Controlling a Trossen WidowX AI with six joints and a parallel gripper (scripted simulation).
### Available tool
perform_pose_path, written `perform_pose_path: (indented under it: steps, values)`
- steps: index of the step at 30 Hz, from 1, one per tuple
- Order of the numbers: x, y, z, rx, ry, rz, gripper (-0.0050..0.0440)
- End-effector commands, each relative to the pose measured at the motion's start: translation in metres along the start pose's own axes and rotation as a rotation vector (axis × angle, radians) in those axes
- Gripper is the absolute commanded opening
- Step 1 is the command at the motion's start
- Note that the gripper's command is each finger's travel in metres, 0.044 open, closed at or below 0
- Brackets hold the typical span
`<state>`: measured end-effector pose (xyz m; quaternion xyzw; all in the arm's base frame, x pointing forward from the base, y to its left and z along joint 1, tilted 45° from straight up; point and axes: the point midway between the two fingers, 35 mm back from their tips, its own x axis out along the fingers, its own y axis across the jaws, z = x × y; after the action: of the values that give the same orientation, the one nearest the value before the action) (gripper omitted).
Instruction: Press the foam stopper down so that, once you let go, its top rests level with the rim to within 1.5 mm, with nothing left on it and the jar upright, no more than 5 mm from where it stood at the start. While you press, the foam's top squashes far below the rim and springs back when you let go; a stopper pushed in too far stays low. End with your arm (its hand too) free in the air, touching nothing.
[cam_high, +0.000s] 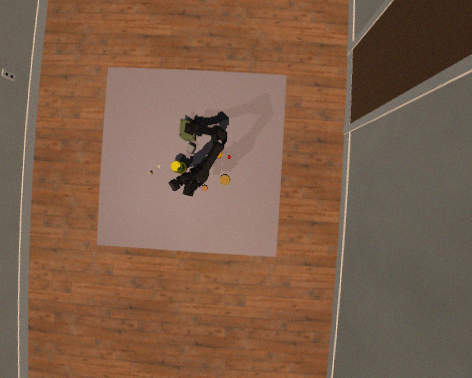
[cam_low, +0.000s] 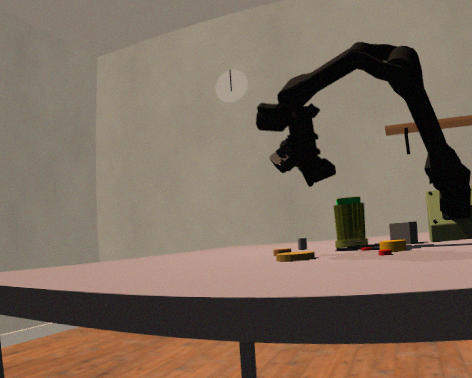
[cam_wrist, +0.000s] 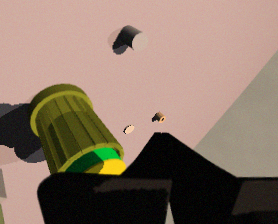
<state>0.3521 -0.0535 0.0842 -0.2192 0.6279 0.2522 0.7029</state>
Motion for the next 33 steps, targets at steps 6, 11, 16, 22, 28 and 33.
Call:
perform_pose_path:
  steps: [6,11,16,22,28,33]
  values:
    - [0.023,0.003,-0.074,0.417,-0.014,0.446,0.0000]
    - [0.021,0.005,-0.097,0.626,-0.056,0.640,0.0000]
    - [0.020,0.004,-0.103,0.732,-0.084,0.733,0.0000]
    - [0.021,0.005,-0.103,0.732,-0.084,0.733,0.0000]
    - [0.035,0.017,-0.097,0.732,-0.084,0.734,0.0000]
    - [0.042,0.022,-0.095,0.732,-0.084,0.734,0.0000]
